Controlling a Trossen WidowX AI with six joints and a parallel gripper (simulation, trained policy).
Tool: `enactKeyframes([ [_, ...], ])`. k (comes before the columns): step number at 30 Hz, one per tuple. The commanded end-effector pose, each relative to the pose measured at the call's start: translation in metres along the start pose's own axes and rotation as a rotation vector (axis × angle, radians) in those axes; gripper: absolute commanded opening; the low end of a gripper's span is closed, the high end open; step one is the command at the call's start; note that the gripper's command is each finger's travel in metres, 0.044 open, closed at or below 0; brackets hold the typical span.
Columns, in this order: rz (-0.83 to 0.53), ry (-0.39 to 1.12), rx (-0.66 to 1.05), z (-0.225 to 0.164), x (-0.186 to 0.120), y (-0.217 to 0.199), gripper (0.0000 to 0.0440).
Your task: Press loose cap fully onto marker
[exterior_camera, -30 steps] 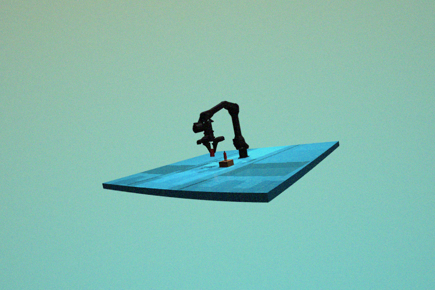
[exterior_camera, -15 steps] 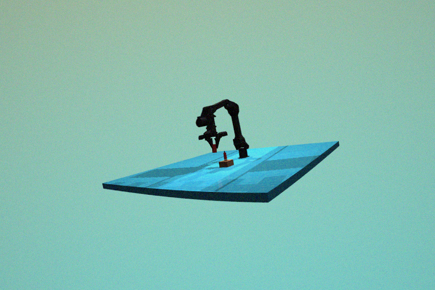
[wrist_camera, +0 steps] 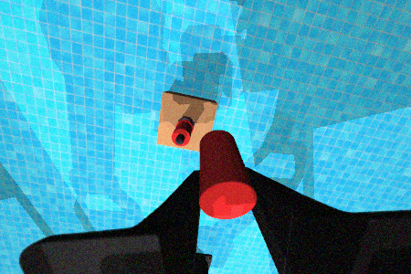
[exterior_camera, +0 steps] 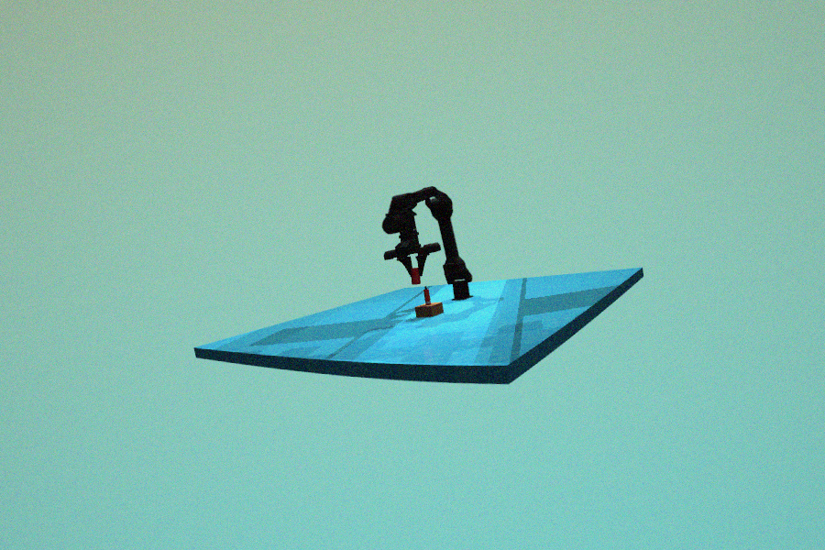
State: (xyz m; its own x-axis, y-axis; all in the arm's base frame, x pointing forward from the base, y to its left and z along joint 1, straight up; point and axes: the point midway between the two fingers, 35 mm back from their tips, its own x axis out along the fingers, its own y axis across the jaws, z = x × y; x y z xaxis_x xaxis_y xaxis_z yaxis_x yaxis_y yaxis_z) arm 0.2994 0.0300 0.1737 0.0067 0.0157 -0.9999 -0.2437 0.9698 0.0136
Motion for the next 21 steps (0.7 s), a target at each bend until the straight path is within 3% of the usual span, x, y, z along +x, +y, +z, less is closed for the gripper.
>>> enactKeyframes([
  [1,0.005,0.001,-0.005,0.004,-0.004,0.010,0.0000],
  [21,0.011,0.075,-0.015,0.007,0.008,0.033,0.0000],
])
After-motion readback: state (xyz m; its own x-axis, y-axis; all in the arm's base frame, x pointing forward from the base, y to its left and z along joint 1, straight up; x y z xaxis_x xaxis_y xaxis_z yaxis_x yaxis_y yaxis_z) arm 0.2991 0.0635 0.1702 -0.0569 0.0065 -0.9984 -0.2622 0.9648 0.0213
